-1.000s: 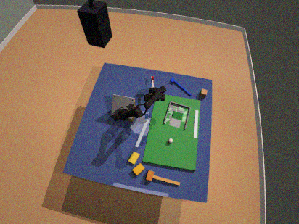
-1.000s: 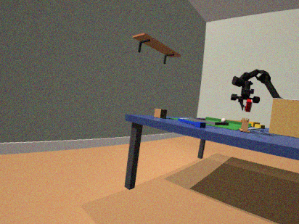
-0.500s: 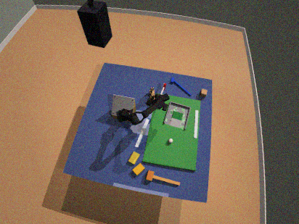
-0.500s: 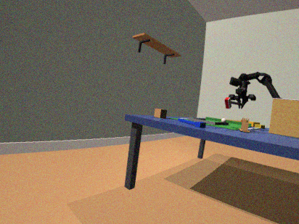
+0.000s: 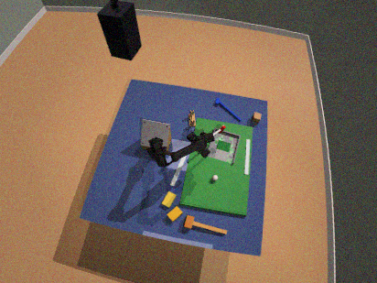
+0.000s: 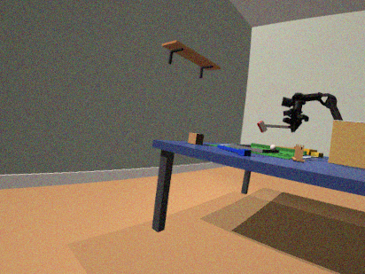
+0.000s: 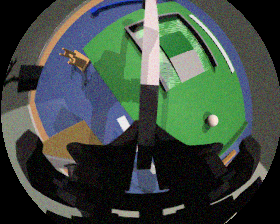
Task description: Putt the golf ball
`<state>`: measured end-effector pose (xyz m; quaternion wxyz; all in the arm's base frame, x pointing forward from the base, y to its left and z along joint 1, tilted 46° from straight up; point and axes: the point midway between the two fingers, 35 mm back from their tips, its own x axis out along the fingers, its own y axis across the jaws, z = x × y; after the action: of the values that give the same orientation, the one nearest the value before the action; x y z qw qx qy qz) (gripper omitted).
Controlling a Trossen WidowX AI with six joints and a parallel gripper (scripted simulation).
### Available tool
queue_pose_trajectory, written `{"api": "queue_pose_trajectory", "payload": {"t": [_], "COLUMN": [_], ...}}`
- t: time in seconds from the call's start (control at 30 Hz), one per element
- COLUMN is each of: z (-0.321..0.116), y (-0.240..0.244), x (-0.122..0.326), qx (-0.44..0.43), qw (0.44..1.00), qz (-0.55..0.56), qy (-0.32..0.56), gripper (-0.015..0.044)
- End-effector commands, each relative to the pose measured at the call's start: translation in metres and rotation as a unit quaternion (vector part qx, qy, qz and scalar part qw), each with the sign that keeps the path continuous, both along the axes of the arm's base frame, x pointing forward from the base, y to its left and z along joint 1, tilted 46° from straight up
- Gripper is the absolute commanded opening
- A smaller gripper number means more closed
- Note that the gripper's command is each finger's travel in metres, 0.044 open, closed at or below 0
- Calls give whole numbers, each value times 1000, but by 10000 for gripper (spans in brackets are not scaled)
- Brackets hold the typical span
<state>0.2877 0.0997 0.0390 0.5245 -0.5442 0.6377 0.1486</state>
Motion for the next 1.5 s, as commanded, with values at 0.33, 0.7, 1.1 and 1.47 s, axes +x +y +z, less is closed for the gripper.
{"api": "queue_pose_trajectory", "payload": {"t": [0.33,0.7,1.1,1.47], "z": [69,127,136,115], "y": [-69,-130,-154,-177], "x": [0,-20,-29,-25], "qx": [3,-19,-26,-27], "qw": [967,899,870,870], "qz": [-202,-341,-380,-380], "qy": [-154,-276,-313,-314], "gripper": [0,0,0,0]}}
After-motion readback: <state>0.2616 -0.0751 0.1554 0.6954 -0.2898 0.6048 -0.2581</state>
